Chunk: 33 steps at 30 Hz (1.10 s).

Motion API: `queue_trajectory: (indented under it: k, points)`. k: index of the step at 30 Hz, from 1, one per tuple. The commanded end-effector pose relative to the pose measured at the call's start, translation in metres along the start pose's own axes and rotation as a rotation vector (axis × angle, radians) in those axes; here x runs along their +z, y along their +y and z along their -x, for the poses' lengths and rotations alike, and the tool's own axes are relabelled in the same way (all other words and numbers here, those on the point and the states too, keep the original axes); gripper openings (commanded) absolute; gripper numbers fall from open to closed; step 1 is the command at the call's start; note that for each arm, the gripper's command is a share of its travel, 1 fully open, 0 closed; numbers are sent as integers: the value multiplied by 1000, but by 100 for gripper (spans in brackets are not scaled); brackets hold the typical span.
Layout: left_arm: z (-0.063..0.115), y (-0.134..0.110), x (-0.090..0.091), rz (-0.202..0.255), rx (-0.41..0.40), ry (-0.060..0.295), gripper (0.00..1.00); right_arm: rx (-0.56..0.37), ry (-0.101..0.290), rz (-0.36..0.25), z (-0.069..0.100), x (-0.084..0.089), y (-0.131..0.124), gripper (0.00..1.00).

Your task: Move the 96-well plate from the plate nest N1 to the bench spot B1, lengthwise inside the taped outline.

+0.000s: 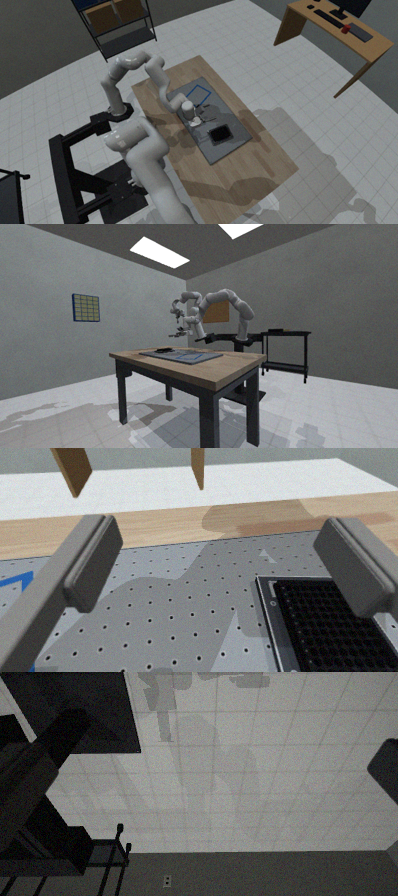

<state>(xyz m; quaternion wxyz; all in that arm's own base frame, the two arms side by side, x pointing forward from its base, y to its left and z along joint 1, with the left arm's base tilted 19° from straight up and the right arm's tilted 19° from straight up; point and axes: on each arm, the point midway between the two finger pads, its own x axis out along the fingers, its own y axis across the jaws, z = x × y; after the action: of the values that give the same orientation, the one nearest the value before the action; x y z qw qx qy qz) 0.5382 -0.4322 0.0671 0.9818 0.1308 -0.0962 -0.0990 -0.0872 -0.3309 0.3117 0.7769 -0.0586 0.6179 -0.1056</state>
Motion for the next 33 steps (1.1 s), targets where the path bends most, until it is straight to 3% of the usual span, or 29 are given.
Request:
queue_trajectory:
  k: [1,22,28,33]
  points:
    - [-9,-23,-6,1,3,-2,37,-3,0,0,1,0,-1,100]
    - [-32,-110,-35,1,3,-2,37,-3,0,0,1,0,-1,100]
    - [-36,-128,-41,1,3,-2,37,-3,0,0,1,0,-1,100]
    - [-37,-128,-42,1,3,-2,37,-3,0,0,1,0,-1,100]
